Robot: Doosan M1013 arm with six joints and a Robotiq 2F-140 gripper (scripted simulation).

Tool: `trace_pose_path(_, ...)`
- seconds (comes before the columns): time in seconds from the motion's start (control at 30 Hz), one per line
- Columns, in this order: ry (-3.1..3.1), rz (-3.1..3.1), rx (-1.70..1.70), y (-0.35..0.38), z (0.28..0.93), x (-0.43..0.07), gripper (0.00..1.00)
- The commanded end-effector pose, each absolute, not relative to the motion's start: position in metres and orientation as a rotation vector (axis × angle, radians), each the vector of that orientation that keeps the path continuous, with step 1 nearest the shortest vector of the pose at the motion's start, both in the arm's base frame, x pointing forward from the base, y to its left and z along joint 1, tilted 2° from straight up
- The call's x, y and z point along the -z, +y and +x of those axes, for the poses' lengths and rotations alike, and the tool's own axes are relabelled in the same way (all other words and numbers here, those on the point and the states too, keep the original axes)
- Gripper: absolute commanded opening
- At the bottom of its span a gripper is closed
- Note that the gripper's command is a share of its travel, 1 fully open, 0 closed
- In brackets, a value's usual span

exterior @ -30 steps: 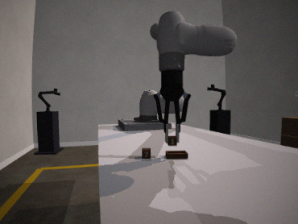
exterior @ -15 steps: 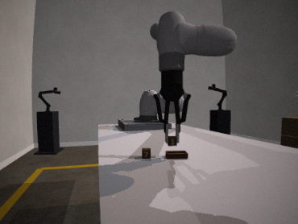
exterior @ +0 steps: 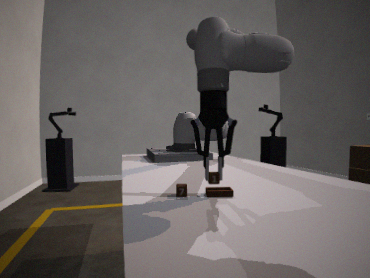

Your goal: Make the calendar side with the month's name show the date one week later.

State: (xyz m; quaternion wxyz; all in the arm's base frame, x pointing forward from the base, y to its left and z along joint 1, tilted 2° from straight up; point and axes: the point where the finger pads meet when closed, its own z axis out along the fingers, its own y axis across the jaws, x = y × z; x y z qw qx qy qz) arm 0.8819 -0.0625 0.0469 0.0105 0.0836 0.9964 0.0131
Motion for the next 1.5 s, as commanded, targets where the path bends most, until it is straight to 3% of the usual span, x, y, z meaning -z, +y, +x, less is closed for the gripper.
trace_pose_path(0.0,3.109,0.261,-0.041,-0.062,0.882,-0.046,0.24)
trace_pose_path(1.47,3.109,0.261,-0.041,-0.062,0.882,-0.032,0.24)
